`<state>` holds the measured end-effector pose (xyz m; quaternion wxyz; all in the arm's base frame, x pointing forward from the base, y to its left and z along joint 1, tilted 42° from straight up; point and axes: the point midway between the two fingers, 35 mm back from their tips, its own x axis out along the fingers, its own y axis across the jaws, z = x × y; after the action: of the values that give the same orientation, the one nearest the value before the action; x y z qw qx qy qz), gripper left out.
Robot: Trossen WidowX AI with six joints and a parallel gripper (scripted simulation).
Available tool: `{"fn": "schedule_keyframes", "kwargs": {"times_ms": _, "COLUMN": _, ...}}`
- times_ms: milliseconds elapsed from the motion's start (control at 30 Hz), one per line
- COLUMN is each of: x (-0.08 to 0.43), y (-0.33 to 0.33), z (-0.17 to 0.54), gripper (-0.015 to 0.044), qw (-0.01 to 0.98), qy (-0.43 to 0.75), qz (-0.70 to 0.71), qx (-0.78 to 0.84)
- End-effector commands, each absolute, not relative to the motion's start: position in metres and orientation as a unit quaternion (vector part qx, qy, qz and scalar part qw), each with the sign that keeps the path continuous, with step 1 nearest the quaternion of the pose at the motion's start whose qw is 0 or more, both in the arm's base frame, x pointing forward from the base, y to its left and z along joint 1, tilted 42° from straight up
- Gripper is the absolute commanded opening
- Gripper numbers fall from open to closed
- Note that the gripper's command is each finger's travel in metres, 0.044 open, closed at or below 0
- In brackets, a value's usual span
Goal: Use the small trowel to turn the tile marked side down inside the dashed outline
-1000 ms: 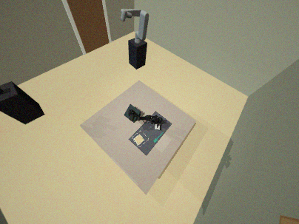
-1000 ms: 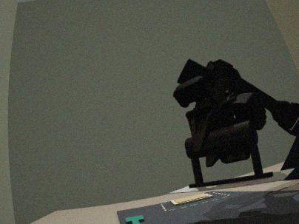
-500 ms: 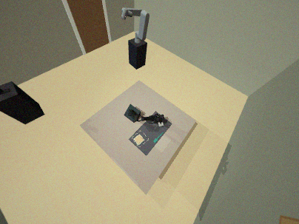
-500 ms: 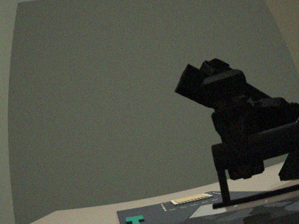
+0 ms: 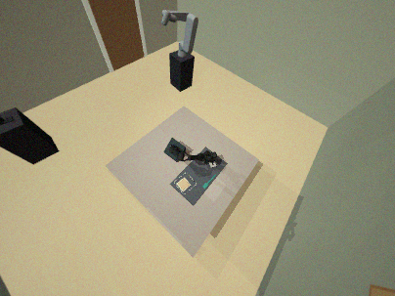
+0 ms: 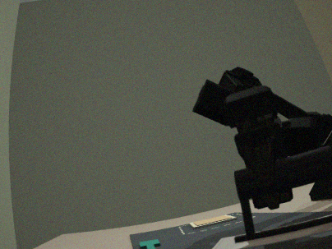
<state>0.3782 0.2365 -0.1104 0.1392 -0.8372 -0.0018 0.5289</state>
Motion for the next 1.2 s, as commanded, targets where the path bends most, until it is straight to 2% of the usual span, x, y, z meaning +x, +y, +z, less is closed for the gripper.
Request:
{"fn": "schedule_keyframes", "kwargs": {"times_ms": 0, "x": 0.378, "y": 0.236, "z": -0.115, "gripper": 0.0, "qw": 0.138, "qy": -0.01, "qz": 0.53, "qx": -0.836}}
{"fn": "schedule_keyframes", "kwargs": {"times_ms": 400, "x": 0.381, "y": 0.226, "z": -0.128, "gripper": 0.0, "qw": 0.138, "qy": -0.01, "qz": 0.53, "qx": -0.837}}
{"fn": "schedule_keyframes", "kwargs": {"times_ms": 767, "x": 0.381, "y": 0.226, "z": -0.128, "gripper": 0.0289, "qw": 0.138, "qy": -0.01, "qz": 0.53, "qx": -0.837}}
{"fn": "schedule_keyframes", "kwargs": {"times_ms": 1167, "x": 0.378, "y": 0.225, "z": -0.12, "gripper": 0.03, "qw": 0.138, "qy": -0.01, "qz": 0.53, "qx": -0.837}}
